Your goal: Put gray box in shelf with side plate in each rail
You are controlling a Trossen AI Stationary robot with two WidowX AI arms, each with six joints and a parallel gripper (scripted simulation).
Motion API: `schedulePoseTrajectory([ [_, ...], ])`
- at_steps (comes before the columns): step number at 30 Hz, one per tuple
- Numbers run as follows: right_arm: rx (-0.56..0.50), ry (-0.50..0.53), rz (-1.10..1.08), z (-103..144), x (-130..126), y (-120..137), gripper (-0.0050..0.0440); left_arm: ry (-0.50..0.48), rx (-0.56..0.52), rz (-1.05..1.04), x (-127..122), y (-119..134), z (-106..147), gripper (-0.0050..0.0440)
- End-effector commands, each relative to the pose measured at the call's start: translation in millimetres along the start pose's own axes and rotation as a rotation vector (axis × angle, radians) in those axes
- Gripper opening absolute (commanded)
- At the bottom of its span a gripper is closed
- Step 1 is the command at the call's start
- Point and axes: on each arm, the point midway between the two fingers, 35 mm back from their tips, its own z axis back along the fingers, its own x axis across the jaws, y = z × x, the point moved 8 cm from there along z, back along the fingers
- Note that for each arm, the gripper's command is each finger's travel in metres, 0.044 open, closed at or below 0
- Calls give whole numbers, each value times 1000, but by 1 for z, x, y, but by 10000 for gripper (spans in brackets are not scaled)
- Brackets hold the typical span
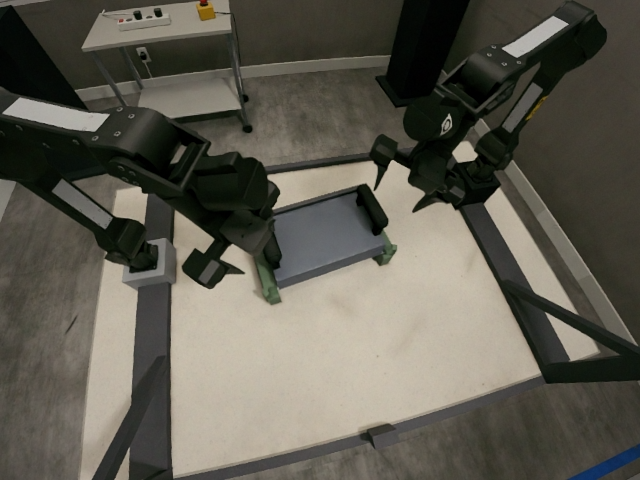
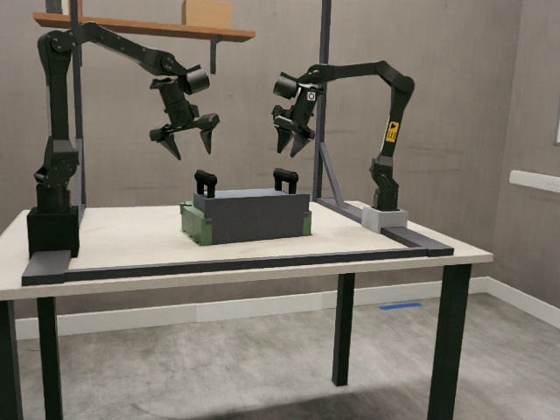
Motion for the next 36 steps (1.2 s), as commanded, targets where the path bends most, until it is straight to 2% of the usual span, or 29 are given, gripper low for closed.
schedulePoseTrajectory([
  [1, -26, -9, -171, 12, 2, -14, 440, 19, -34, 167, -3, -11, 11, 440],
  [8, -26, -40, -424, 17, 10, -23, 440, 56, -49, 347, -8, -18, 15, 440],
  [14, -27, -51, -521, 18, 11, -26, 440, 63, -55, 389, -10, -20, 16, 440],
  [36, -27, -48, -542, 19, 12, -24, 440, 59, -52, 389, -10, -17, 16, 440],
])
